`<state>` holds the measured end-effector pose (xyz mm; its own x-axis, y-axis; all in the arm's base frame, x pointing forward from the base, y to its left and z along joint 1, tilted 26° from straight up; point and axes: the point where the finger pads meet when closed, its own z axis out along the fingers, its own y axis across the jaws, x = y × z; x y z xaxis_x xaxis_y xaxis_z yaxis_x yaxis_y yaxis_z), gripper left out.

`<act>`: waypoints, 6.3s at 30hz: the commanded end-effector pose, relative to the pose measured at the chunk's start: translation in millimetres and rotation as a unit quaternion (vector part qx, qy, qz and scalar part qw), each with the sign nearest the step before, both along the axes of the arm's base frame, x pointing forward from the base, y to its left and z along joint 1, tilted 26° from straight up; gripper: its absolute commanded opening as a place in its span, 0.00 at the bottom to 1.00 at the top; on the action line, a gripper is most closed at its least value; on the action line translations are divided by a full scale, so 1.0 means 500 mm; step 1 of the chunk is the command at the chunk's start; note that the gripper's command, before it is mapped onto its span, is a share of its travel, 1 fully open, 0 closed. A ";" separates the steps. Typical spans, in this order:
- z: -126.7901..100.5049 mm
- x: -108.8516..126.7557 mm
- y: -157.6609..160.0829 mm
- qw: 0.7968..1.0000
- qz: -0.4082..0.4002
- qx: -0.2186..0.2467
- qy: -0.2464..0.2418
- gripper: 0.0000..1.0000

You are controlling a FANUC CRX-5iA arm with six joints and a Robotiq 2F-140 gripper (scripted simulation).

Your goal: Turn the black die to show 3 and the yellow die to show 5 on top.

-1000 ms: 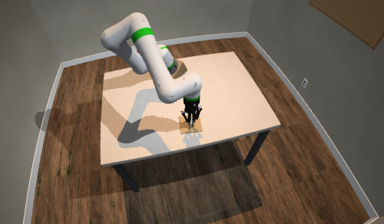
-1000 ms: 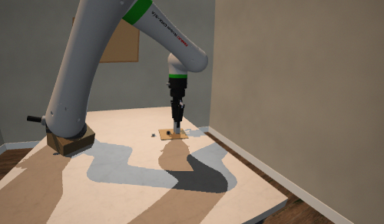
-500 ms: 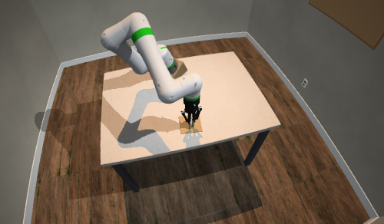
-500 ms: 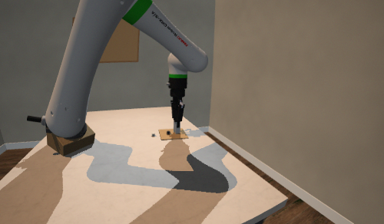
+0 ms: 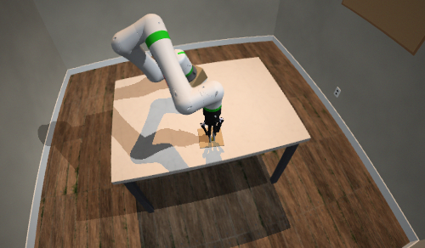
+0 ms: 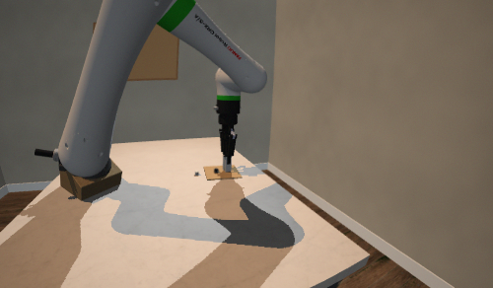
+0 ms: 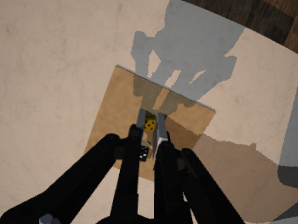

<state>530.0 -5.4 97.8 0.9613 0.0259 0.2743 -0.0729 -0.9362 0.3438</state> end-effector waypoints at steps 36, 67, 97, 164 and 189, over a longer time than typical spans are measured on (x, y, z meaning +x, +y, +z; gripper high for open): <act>0.053 -0.015 0.021 1.000 0.000 0.000 0.000 0.19; 0.162 -0.048 0.063 1.000 0.000 0.000 0.000 1.00; 0.249 -0.073 0.097 1.000 0.000 0.000 0.000 1.00; 0.289 -0.085 0.113 1.000 0.000 0.000 0.000 1.00; 0.289 -0.085 0.113 1.000 0.000 0.000 0.000 1.00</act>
